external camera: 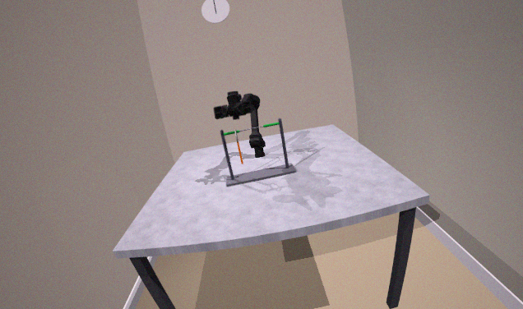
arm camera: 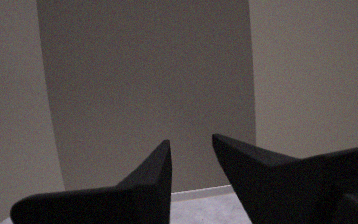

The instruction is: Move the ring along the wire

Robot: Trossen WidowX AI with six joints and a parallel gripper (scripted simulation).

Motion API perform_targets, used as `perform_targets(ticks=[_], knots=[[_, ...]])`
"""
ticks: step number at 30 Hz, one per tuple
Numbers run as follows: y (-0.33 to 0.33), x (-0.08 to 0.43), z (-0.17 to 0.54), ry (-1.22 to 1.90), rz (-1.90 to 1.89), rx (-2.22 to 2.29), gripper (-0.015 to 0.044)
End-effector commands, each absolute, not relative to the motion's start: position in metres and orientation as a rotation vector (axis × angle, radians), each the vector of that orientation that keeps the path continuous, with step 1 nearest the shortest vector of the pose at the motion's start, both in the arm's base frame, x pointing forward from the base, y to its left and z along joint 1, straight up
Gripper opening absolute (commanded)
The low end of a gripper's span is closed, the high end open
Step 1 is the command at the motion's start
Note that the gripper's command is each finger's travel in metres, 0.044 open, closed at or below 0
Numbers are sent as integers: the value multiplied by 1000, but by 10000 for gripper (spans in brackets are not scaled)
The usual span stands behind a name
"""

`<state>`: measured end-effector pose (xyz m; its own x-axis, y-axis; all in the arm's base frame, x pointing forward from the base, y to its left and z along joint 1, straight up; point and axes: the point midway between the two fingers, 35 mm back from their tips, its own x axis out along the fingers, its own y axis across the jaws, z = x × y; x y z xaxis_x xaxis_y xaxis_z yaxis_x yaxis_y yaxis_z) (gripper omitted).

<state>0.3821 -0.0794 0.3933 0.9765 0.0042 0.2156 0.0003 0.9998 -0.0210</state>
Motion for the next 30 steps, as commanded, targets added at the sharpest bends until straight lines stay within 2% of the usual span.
perform_targets(ticks=[1,13,20,30], knots=[[-103,370,380,-188,-54,-115,160],[-187,324,344,-78,-298,-317,160],[-196,305,271,42,-249,-249,160],[-172,271,184,153,-121,-167,160]])
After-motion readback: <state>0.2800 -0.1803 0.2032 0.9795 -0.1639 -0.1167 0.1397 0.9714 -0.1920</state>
